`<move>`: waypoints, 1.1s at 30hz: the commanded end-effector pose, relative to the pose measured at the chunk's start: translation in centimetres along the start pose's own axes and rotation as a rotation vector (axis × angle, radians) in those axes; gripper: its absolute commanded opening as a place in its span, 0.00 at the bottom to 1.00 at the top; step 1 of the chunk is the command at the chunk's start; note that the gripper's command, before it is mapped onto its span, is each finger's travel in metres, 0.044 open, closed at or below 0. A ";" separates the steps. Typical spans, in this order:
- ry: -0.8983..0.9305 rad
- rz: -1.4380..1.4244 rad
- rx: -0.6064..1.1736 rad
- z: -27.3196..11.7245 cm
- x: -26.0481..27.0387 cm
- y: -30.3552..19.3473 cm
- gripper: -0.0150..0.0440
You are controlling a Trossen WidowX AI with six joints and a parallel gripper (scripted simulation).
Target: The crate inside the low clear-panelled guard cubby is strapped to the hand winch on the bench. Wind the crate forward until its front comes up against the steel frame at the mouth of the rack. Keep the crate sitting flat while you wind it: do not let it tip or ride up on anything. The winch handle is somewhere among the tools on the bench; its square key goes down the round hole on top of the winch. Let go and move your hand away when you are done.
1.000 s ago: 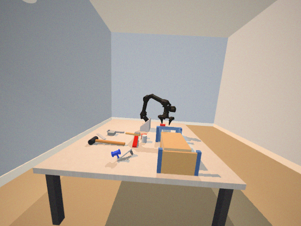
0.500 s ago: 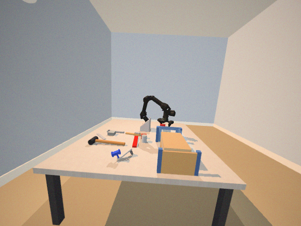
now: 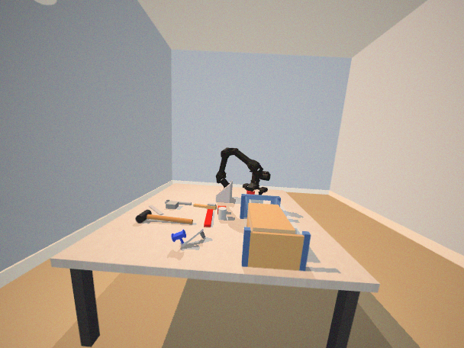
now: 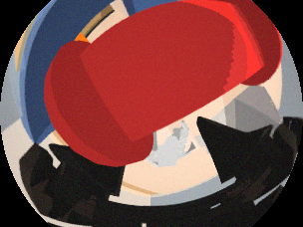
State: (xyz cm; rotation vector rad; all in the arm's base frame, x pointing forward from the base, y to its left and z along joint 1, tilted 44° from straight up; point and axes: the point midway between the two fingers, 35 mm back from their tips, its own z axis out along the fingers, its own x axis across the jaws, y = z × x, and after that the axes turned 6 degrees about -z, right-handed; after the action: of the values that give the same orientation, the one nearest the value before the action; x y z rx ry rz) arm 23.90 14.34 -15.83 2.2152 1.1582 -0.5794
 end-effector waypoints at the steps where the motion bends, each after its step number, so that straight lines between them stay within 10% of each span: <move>1: 0.001 0.001 0.003 -0.1 0.0 0.0 0.73; 8: 0.001 0.001 0.003 -0.1 0.0 0.0 0.42; 33: 0.004 -0.001 -0.061 -0.3 -0.1 -0.4 0.25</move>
State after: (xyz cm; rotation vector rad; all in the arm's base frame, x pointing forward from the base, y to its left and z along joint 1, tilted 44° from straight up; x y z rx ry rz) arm 23.73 14.46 -15.73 2.1932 1.1609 -0.5648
